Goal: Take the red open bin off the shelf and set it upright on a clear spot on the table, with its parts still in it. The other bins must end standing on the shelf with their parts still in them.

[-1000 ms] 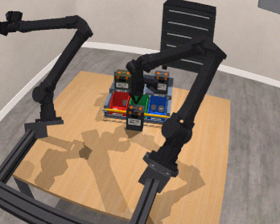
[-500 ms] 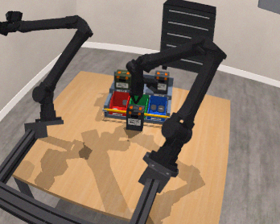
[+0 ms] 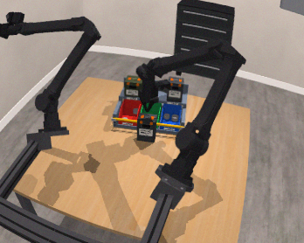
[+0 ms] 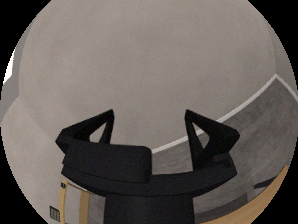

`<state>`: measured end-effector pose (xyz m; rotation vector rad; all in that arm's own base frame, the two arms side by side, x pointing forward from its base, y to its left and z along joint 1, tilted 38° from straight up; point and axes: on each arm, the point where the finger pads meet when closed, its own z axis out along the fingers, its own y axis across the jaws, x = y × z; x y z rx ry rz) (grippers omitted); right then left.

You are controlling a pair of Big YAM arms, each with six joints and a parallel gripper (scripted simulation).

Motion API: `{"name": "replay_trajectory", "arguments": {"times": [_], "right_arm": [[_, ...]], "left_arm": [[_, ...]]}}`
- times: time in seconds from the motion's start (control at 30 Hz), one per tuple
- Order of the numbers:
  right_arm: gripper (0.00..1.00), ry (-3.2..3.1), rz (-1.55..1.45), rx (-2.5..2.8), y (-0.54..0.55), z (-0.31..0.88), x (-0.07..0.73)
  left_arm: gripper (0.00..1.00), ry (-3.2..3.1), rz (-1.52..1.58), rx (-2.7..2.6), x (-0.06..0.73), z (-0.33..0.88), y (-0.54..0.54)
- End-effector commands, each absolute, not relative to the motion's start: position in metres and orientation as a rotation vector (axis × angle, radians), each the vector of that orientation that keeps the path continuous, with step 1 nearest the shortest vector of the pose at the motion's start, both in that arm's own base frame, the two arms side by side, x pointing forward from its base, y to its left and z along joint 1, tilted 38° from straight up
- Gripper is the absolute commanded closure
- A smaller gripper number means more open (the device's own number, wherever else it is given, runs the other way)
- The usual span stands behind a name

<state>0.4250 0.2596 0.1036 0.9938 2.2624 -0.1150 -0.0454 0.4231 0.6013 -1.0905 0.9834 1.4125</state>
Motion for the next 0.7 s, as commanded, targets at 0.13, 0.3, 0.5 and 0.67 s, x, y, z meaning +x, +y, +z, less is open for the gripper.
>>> {"name": "replay_trajectory", "arguments": {"times": [0.13, 0.3, 0.5, 0.67], "right_arm": [[1.0, 2.44, -0.274, 0.428, 0.276, 0.129, 0.426], [1.0, 2.496, -0.409, 0.136, 0.277, 0.125, 0.416], [1.0, 2.525, -0.541, -0.199, 0.264, 0.13, 0.425], [1.0, 2.515, -0.655, -0.502, 0.273, 0.13, 0.414]], "left_arm": [[0.0, 0.938, 1.435, -1.057, -0.048, 0.639, 0.409], [0.0, 0.938, 1.435, -1.057, -0.048, 0.639, 0.409], [0.0, 0.938, 1.435, -1.057, -0.048, 0.639, 0.409], [0.0, 0.938, 1.435, -1.057, -0.048, 0.639, 0.409]]}}
